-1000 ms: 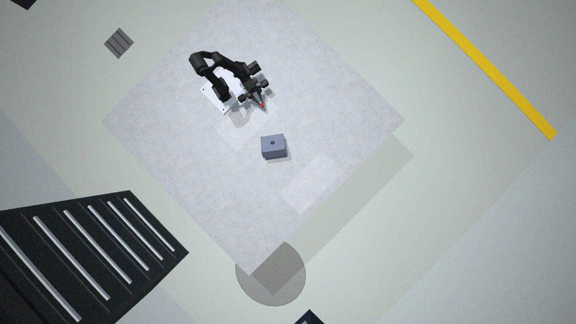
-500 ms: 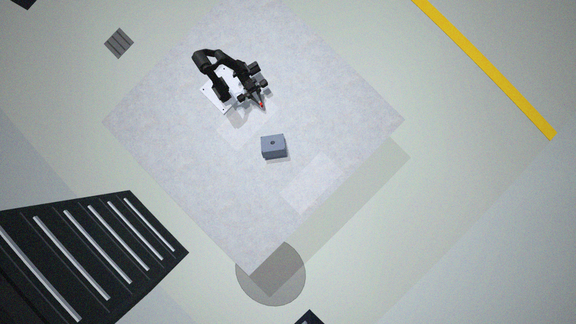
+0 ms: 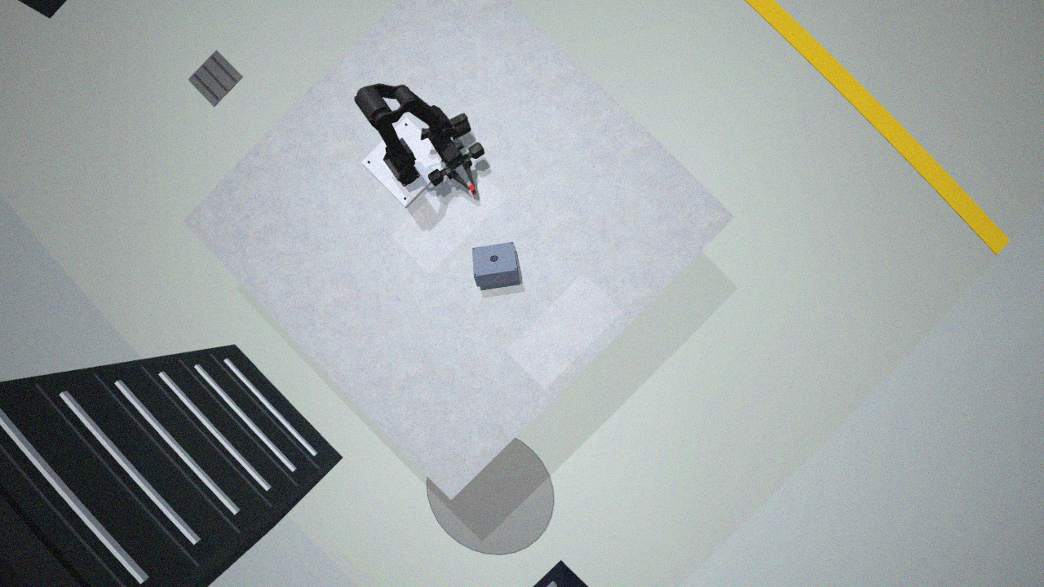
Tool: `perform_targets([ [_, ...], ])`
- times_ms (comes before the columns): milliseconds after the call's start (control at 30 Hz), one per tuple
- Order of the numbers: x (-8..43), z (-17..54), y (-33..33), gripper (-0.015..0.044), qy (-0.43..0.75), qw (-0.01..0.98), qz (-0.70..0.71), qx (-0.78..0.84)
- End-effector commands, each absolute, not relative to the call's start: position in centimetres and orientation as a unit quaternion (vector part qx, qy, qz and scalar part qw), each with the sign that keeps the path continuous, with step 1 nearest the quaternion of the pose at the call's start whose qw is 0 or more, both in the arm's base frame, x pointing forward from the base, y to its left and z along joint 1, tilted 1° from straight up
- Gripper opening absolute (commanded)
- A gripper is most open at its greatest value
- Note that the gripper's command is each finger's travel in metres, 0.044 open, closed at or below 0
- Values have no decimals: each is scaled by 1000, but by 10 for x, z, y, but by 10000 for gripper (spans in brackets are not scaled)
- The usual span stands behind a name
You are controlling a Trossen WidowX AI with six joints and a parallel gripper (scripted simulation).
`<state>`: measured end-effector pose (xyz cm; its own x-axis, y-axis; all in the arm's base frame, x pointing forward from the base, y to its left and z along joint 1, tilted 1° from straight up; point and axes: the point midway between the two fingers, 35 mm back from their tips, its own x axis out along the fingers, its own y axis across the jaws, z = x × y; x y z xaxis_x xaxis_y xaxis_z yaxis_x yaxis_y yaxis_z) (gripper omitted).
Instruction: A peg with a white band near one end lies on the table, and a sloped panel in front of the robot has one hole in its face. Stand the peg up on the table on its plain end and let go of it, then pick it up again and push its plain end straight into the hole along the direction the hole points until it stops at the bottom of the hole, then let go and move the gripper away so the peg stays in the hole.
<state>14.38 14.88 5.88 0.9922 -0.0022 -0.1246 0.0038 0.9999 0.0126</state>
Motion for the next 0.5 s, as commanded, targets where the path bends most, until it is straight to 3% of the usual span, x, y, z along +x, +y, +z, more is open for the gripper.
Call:
perform_targets([
  [0, 143, 58, 149, 51, 63, 998, -2, 6],
  [467, 139, 57, 147, 51, 52, 999, 4, 6],
])
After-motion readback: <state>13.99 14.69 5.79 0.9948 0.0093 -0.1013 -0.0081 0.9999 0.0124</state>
